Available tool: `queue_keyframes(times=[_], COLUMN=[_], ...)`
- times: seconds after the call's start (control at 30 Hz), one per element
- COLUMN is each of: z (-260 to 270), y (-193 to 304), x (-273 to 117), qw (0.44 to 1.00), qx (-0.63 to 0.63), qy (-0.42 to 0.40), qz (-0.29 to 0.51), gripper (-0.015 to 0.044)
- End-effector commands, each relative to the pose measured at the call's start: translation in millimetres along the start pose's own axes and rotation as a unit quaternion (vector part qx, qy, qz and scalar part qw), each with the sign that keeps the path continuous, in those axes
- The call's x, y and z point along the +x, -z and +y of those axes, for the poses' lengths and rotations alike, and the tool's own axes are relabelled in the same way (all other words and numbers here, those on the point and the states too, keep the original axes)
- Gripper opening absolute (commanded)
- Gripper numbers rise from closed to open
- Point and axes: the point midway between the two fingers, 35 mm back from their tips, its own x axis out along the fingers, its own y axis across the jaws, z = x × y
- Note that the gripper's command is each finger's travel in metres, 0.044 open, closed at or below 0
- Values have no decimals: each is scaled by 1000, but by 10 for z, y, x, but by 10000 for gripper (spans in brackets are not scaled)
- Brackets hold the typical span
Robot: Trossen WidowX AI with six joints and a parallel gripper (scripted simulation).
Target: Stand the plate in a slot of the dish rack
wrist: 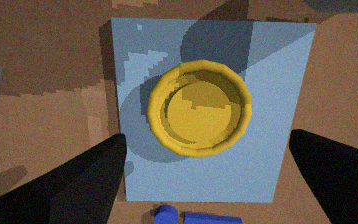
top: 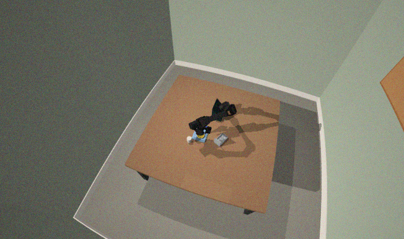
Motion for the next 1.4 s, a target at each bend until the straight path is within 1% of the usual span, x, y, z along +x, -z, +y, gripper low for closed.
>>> queue_keyframes(times=[0.0, 0.97, 1.03, 1.23, 1.37], z=[9, 9, 9, 9, 9], y=[15, 44, 44, 44, 44], x=[96, 545, 545, 545, 545], qw=[1000, 1000, 1000, 1000, 1000], qx=[3, 3, 3, 3, 3], qy=[-3, -5, -5, -5, -5], qz=[2, 2, 2, 2, 2], gripper=[400, 400, 389, 389, 362])
